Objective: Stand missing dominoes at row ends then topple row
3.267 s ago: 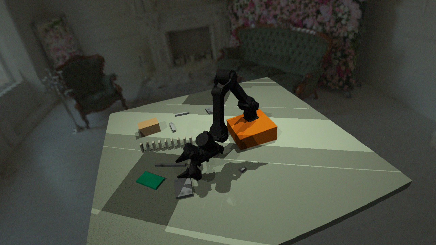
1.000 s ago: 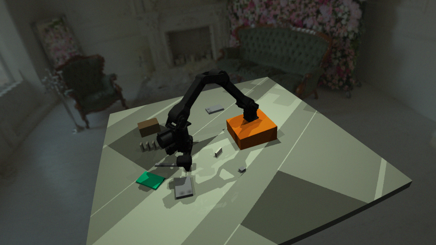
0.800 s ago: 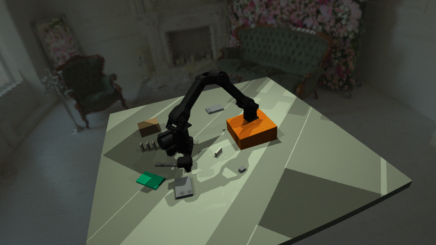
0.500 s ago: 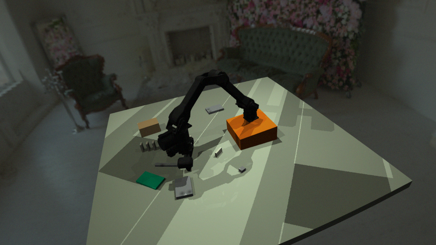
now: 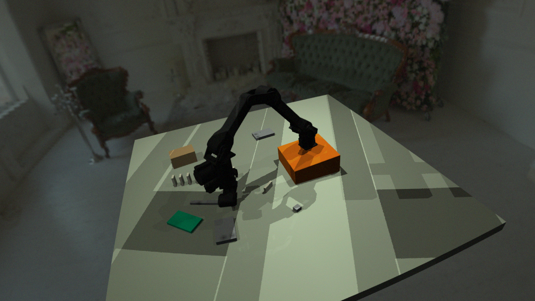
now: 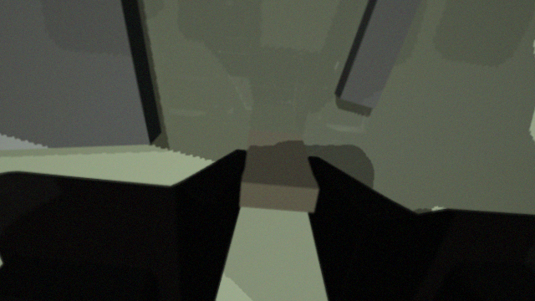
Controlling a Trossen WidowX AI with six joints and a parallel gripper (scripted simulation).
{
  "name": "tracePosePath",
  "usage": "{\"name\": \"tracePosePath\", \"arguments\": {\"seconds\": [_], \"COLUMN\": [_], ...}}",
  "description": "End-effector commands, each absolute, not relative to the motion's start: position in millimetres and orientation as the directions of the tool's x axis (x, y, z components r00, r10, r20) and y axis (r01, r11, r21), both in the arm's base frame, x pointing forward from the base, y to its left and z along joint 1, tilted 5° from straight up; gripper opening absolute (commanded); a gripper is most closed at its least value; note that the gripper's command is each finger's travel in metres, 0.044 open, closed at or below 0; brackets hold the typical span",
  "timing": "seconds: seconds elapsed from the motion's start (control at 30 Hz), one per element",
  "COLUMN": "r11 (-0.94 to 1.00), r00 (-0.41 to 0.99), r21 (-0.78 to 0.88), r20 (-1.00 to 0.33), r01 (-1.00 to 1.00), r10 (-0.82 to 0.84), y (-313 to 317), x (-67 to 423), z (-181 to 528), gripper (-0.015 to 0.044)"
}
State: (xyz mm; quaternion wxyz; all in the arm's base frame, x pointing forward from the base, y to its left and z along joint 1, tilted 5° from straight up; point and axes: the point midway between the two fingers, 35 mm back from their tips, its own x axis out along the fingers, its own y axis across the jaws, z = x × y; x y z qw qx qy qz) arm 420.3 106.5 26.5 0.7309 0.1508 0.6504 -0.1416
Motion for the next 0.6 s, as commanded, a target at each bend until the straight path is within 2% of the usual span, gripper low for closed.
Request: {"name": "tracePosePath", "arguments": {"seconds": [0.0, 0.07, 0.4, 0.57], "r11": [0.916, 0.921, 0.915, 0.914], "r00": [0.117, 0.155, 0.117, 0.114], "r21": [0.041, 0.059, 0.039, 0.037], "r20": [-0.993, -0.988, -0.993, -0.993], "r01": [0.4, 0.385, 0.402, 0.403], "r10": [-0.007, -0.001, -0.01, -0.01], "y": [106.2, 103.5, 107.8, 107.7], "x": [421.0, 426.9, 409.1, 405.9], "z": [26.5, 42.7, 151.3, 160.0], "gripper": [0.0107, 0.0107, 0.0107, 0.0107]}}
